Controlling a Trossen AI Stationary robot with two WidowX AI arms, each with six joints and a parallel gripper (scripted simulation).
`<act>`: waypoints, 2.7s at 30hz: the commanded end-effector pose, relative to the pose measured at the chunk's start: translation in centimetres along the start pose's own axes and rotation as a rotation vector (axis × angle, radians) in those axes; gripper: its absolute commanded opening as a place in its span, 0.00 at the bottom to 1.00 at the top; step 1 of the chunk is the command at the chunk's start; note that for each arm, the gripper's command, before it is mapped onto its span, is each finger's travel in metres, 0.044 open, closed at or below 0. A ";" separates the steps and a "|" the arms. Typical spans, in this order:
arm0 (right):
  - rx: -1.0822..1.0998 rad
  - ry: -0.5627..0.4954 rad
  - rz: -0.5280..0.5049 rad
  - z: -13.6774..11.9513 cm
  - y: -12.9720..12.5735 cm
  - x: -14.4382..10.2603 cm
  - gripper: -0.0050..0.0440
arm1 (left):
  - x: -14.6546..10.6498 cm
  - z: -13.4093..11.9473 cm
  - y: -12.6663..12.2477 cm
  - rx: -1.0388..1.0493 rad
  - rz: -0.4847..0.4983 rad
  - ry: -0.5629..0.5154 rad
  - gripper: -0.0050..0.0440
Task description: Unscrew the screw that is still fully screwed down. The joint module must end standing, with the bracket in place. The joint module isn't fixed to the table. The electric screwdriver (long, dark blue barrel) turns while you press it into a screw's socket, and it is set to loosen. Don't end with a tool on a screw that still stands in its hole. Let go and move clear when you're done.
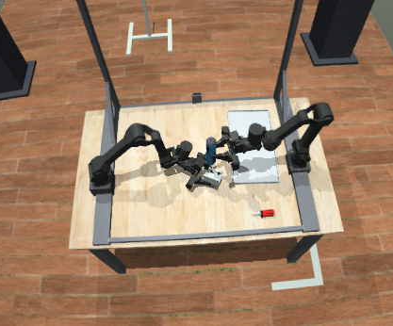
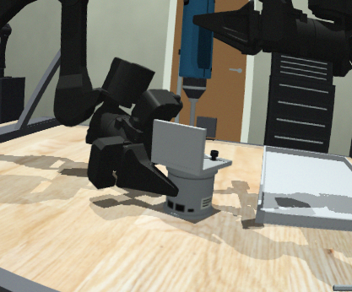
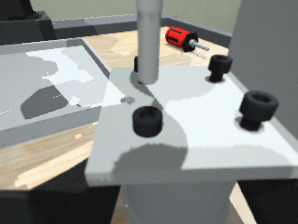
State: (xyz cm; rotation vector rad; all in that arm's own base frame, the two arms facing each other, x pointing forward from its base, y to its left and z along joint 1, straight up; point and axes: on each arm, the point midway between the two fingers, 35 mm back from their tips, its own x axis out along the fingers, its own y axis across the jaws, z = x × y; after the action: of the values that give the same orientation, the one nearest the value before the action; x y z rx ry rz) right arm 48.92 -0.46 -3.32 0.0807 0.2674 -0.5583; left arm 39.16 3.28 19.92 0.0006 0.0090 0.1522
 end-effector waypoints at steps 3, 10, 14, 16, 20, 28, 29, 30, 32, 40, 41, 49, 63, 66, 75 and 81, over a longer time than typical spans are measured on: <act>0.016 -0.019 0.006 1.1 0.3 -0.1 0.60 | 0.0 1.7 0.0 -0.002 -0.002 -0.055 0.43; 0.016 -0.019 0.006 1.1 0.3 -0.1 0.60 | -0.2 0.6 0.1 0.000 -0.002 -0.035 0.43; 0.016 -0.019 0.006 1.1 0.3 -0.1 0.60 | -0.2 1.0 0.1 -0.002 -0.002 -0.048 0.43; 0.016 -0.019 0.006 1.1 0.3 -0.1 0.60 | -0.2 1.2 0.1 -0.002 -0.002 -0.054 0.43; 0.016 -0.019 0.006 1.1 0.3 -0.1 0.60 | -0.2 1.2 0.1 -0.002 -0.002 -0.054 0.43; 0.016 -0.019 0.006 1.1 0.3 -0.1 0.60 | -0.2 1.2 0.1 -0.002 -0.002 -0.054 0.43; 0.016 -0.019 0.006 1.1 0.3 -0.1 0.60 | -0.2 1.2 0.1 -0.002 -0.002 -0.054 0.43; 0.016 -0.019 0.006 1.1 0.3 -0.1 0.60 | -0.1 1.1 0.1 -0.002 -0.002 -0.052 0.43; 0.016 -0.019 0.006 1.1 0.3 -0.1 0.60 | -0.1 1.9 0.1 -0.004 -0.001 -0.069 0.43; 0.016 -0.019 0.006 1.1 0.3 -0.1 0.60 | 0.1 0.4 0.1 0.001 0.001 -0.025 0.43; 0.016 -0.019 0.006 1.1 0.3 -0.1 0.60 | 0.1 0.3 0.1 0.001 0.001 -0.024 0.43; 0.016 -0.019 0.006 1.1 0.3 -0.1 0.60 | -0.2 -0.9 0.1 0.004 0.001 -0.034 0.43; 0.016 -0.019 0.006 1.1 0.3 -0.1 0.60 | -0.2 -2.2 0.0 0.002 0.000 -0.034 0.43; 0.016 -0.019 0.006 1.1 0.3 -0.1 0.60 | -0.2 -2.3 0.0 0.002 0.000 -0.034 0.43; 0.016 -0.019 0.006 1.1 0.3 -0.1 0.60 | -0.1 -1.3 0.0 0.001 0.000 -0.057 0.43; 0.016 -0.019 0.006 1.1 0.3 -0.1 0.60 | -0.3 -2.4 0.1 0.002 0.000 -0.038 0.43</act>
State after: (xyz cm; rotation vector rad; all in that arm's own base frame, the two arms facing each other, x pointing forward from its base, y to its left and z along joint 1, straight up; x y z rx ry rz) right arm 48.91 -0.46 -3.32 0.0808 0.2674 -0.5583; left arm 38.94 3.28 18.26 0.0025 -0.0444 0.1524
